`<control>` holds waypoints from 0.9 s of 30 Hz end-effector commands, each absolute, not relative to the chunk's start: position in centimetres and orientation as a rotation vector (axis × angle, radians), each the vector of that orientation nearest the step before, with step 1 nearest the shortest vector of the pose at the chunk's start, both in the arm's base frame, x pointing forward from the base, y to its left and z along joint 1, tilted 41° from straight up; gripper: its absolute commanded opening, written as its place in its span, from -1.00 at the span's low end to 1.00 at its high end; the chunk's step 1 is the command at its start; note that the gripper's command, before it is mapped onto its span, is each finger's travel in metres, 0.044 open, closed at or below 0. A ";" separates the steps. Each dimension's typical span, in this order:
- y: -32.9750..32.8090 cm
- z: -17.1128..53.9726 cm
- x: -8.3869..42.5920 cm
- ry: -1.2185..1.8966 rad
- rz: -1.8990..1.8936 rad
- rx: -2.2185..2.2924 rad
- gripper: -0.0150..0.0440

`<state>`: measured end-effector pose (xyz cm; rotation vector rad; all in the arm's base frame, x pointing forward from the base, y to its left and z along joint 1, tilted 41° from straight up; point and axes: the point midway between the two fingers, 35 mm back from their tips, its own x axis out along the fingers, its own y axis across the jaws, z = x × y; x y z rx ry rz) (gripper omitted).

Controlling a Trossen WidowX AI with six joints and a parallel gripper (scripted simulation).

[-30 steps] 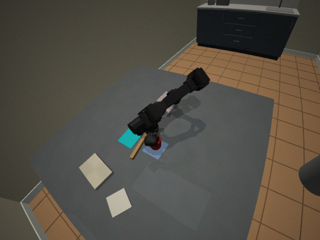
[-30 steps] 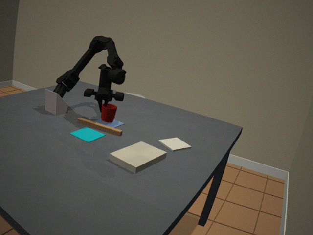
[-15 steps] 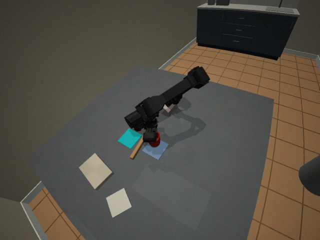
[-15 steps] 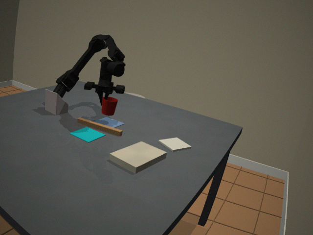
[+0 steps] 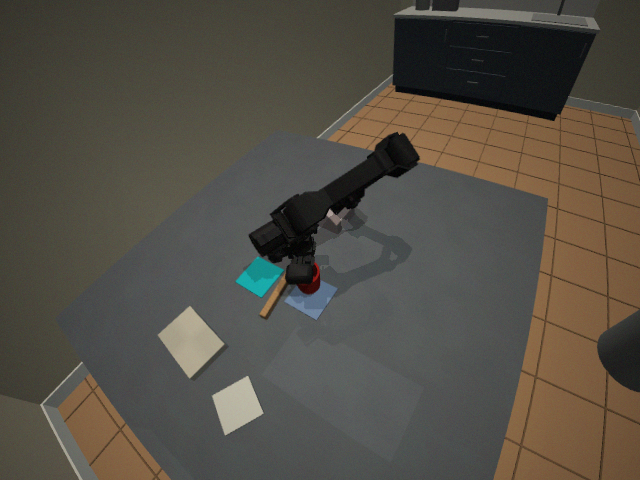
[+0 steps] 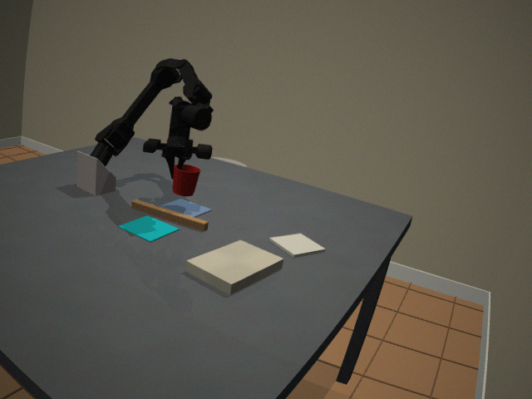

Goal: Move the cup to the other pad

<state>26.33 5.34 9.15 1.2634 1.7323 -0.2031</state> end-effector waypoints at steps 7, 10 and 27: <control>4.1 8.1 26.8 1.731 -0.203 1.258 -0.49; 3.5 7.6 27.0 1.730 -0.203 1.257 -0.49; 0.5 5.2 28.0 1.729 -0.203 1.253 -0.49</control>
